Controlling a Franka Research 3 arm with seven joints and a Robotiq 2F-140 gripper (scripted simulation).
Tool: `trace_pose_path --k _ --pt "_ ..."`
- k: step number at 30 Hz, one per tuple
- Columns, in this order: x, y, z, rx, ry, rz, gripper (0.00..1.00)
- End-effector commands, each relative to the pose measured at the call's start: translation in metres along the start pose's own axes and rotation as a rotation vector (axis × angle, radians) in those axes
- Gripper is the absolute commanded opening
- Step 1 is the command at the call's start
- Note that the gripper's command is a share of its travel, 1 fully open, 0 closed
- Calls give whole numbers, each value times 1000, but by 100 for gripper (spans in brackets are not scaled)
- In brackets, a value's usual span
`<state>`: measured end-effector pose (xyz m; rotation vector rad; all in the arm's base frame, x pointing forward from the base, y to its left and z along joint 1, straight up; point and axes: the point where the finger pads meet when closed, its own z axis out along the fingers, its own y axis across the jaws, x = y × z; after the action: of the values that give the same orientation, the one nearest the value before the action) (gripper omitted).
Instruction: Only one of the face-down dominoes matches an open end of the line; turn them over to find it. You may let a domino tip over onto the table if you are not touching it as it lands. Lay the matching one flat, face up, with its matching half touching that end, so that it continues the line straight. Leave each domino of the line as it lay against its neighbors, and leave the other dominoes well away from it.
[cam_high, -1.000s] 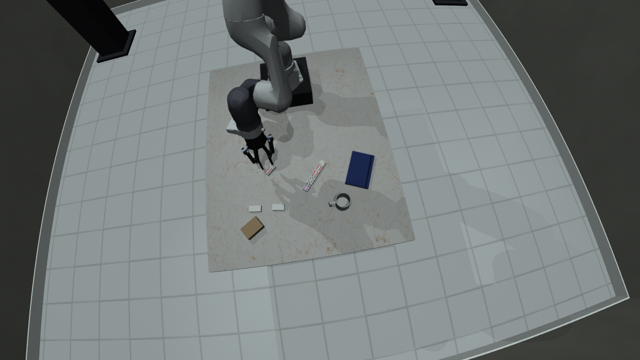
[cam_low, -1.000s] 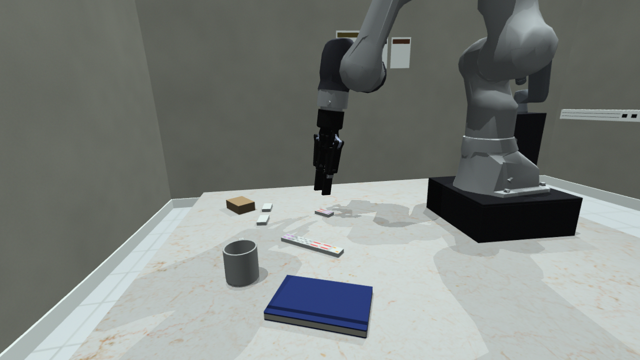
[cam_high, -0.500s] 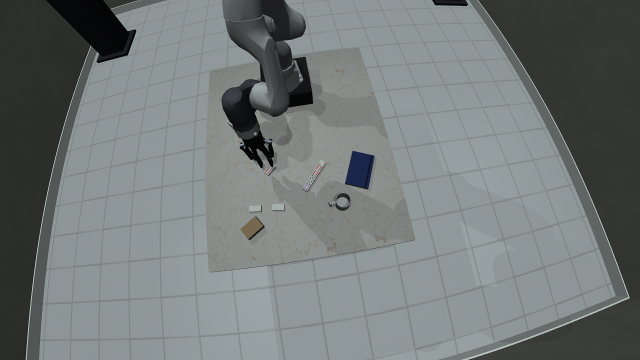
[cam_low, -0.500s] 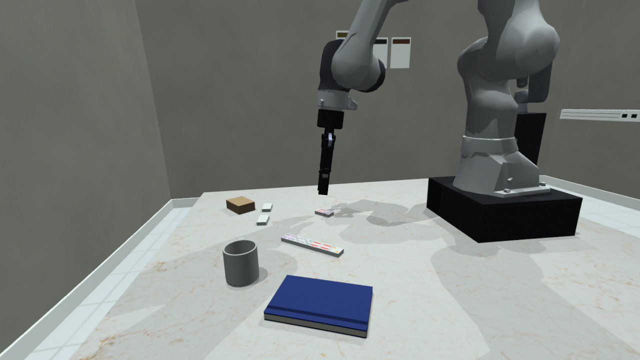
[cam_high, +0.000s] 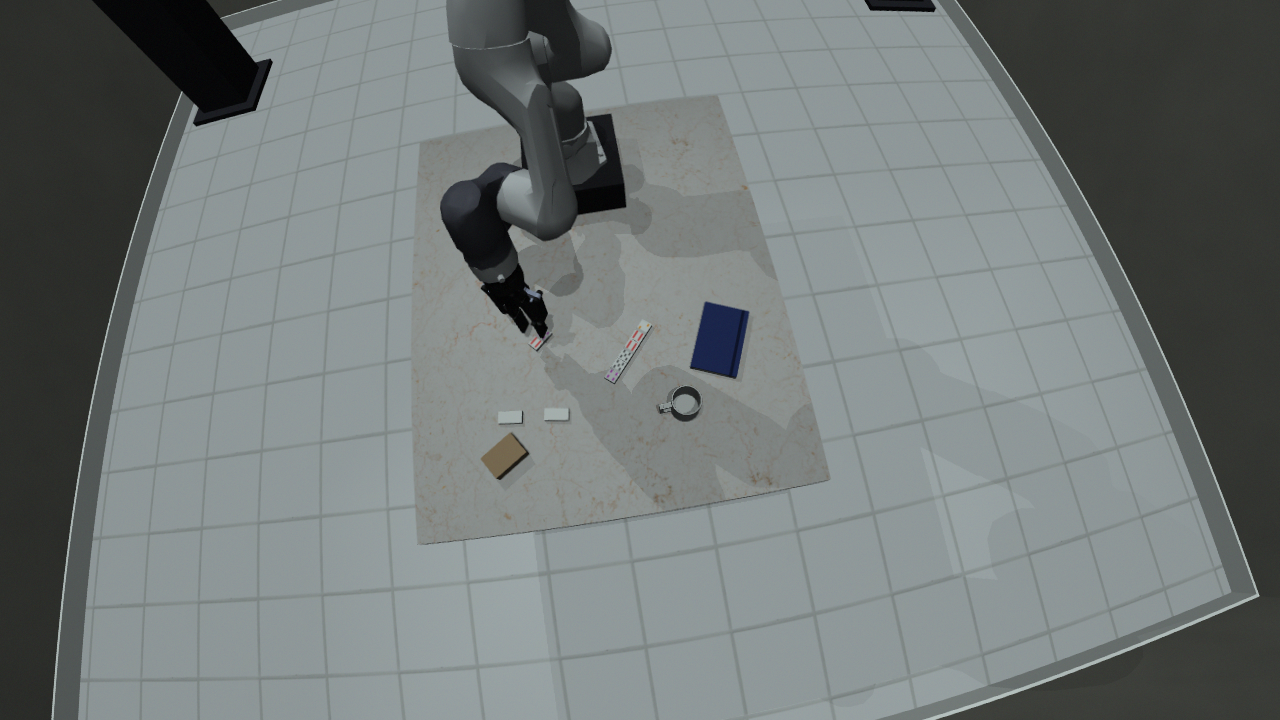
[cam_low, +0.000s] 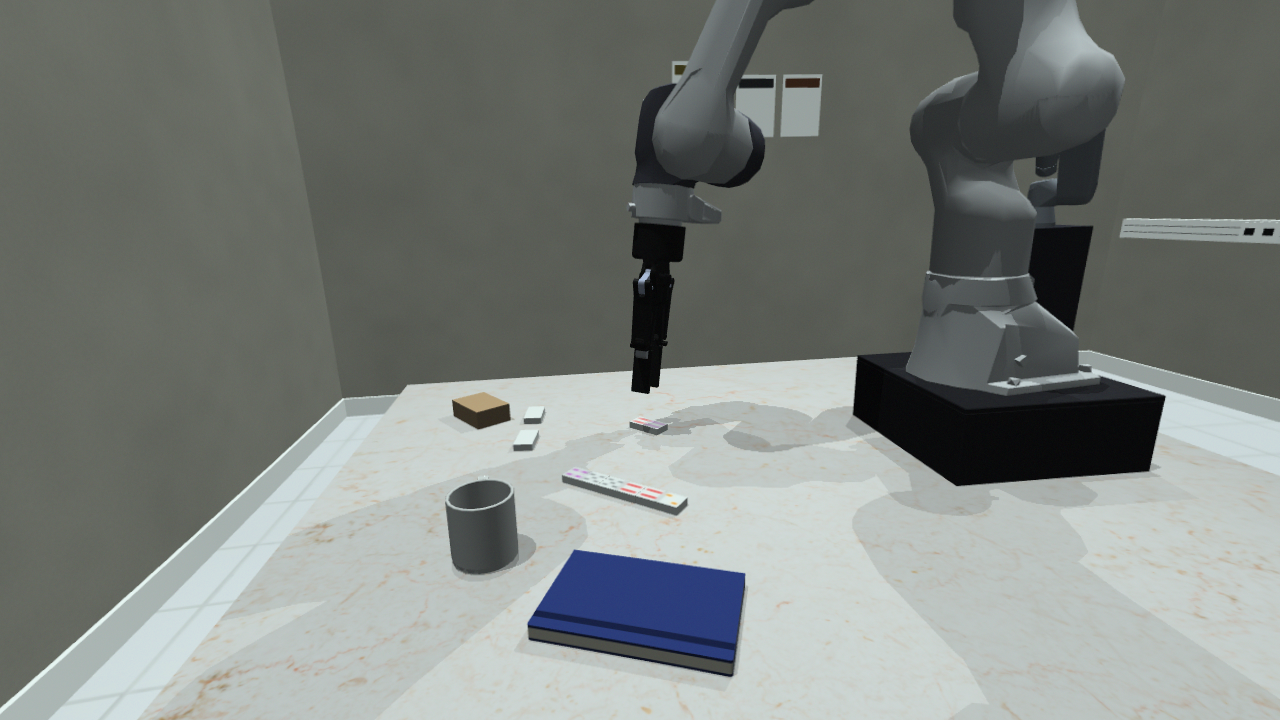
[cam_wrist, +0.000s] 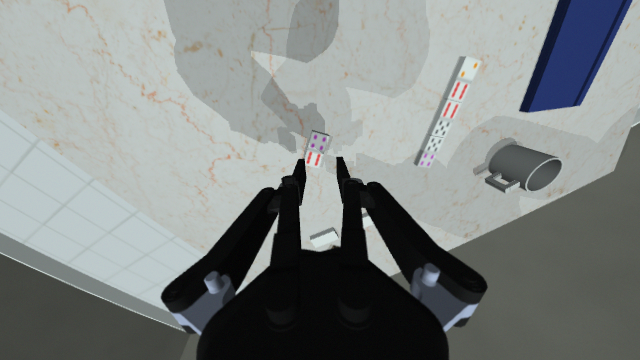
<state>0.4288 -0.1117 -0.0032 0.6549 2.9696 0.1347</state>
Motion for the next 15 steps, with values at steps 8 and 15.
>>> trace_pose_path --k 8,15 --pt "2 0 11 117 60 354 34" --pt "3 -1 22 117 60 354 34"
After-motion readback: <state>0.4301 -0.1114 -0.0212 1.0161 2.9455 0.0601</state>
